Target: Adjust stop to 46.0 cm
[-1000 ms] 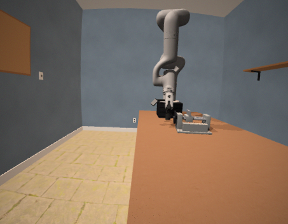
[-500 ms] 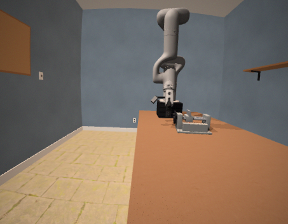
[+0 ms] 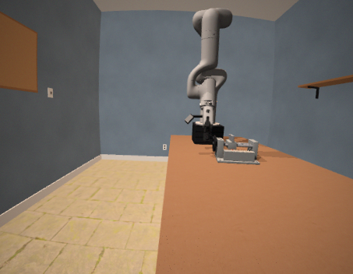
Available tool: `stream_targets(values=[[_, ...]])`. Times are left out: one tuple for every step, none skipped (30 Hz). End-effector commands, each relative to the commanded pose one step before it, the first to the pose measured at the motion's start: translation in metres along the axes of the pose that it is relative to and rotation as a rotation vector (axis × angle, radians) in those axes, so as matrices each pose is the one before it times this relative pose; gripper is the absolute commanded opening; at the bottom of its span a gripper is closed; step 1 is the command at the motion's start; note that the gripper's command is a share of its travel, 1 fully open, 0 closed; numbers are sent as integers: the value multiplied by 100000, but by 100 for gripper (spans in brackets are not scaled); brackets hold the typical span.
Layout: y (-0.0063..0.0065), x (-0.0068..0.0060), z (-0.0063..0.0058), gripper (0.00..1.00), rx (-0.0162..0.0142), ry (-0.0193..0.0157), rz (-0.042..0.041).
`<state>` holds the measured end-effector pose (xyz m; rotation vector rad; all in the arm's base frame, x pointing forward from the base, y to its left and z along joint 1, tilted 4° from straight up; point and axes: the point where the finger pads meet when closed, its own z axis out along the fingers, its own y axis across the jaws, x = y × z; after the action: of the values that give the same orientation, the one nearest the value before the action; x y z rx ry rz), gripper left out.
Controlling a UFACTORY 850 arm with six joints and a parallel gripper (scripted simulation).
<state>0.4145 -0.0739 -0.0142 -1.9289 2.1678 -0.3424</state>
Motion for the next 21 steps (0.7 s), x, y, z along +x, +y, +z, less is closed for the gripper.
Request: stream_targets(values=[[-1061,5,146,6,276,-5,-8],[-209,0,75,6,0,0,0],[-187,0,101,6,0,0,0],[-184,0,105,6,0,0,0],[-173,0,119,6,0,0,0],[-161,0,134,6,0,0,0],[-159,0,137,6,0,0,0],[-138,0,162,6,0,0,0],[-137,0,163,6,0,0,0],[-120,0,184,6,0,0,0],[-112,0,193,6,0,0,0],[-95,0,195,6,0,0,0],[0,0,0,6,0,0,0],[0,0,0,6,0,0,0],[-73,0,196,6,0,0,0],[-71,0,197,6,0,0,0],[-36,0,196,6,0,0,0],[-35,0,196,6,0,0,0],[-18,0,196,6,0,0,0],[-1,0,195,6,0,0,0],[0,0,196,6,0,0,0]])
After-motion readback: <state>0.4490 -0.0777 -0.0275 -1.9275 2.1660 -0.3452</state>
